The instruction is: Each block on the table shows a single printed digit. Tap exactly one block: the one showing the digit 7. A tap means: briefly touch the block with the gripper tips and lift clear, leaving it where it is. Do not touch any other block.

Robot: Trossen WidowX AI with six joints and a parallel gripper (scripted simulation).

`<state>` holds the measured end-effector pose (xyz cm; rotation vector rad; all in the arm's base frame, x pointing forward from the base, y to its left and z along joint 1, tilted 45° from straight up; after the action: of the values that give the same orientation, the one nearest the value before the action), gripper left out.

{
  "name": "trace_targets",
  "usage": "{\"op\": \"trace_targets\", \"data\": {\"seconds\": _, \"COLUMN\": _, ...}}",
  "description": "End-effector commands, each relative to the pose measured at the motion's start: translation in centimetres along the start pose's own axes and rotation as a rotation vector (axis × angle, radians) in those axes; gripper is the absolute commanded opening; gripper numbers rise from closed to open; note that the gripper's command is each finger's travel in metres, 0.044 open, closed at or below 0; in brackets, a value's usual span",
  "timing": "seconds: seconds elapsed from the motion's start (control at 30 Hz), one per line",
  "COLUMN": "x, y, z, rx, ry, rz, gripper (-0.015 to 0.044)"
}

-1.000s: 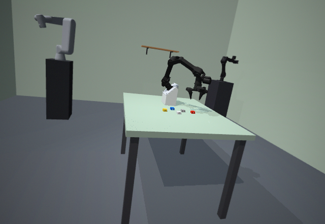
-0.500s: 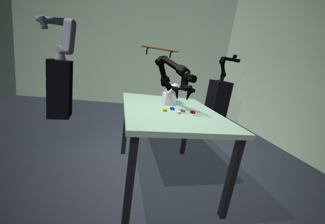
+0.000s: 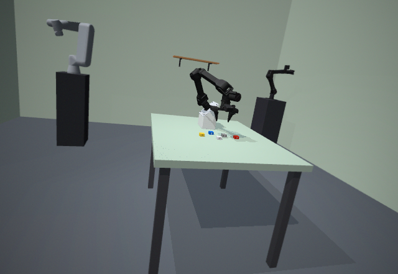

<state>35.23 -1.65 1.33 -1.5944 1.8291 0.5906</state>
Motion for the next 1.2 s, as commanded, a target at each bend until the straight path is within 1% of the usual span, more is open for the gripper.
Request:
{"op": "trace_targets", "data": {"seconds": 0.0, "x": 0.0, "y": 0.1, "z": -0.1, "rx": -0.006, "ry": 0.005, "rz": -0.001, "gripper": 0.0400}}
{"op": "trace_targets", "data": {"seconds": 0.17, "x": 0.0, "y": 0.1, "z": -0.1, "rx": -0.006, "ry": 0.005, "rz": -0.001, "gripper": 0.0400}}
{"op": "trace_targets", "data": {"seconds": 0.23, "x": 1.4, "y": -0.1, "z": 0.0, "rx": -0.006, "ry": 0.004, "rz": -0.001, "gripper": 0.0348}}
{"op": "trace_targets", "data": {"seconds": 0.33, "x": 6.8, "y": -0.1, "z": -0.1, "rx": -0.006, "ry": 0.007, "rz": -0.002, "gripper": 0.0269}}
{"op": "trace_targets", "data": {"seconds": 0.37, "x": 7.8, "y": 0.0, "z": -0.2, "rx": -0.006, "ry": 0.009, "rz": -0.001, "gripper": 0.0242}}
{"op": "trace_targets", "data": {"seconds": 0.63, "x": 8.1, "y": 0.1, "z": -0.2, "rx": -0.005, "ry": 0.009, "rz": -0.001, "gripper": 0.0032}}
{"op": "trace_targets", "data": {"seconds": 0.67, "x": 8.1, "y": 0.1, "z": -0.2, "rx": -0.005, "ry": 0.009, "rz": -0.001, "gripper": 0.0020}}
{"op": "trace_targets", "data": {"seconds": 1.0, "x": 8.2, "y": 0.1, "z": -0.2, "rx": -0.005, "ry": 0.009, "rz": -0.001, "gripper": 0.0020}}
{"op": "trace_targets", "data": {"seconds": 1.17, "x": 8.8, "y": 0.1, "z": -0.2, "rx": -0.006, "ry": 0.009, "rz": -0.001, "gripper": 0.0020}}
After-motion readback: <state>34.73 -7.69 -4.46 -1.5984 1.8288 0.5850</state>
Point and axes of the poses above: the point midway between the two fingers, 35 mm back from their tips, its own x axis out along the fingers, its own z axis across the jaws, y = z × x, the point moved 2 cm from there along -x, back along the fingers, and after that the axes turned 4 degrees about x, right-handed, at the moved point
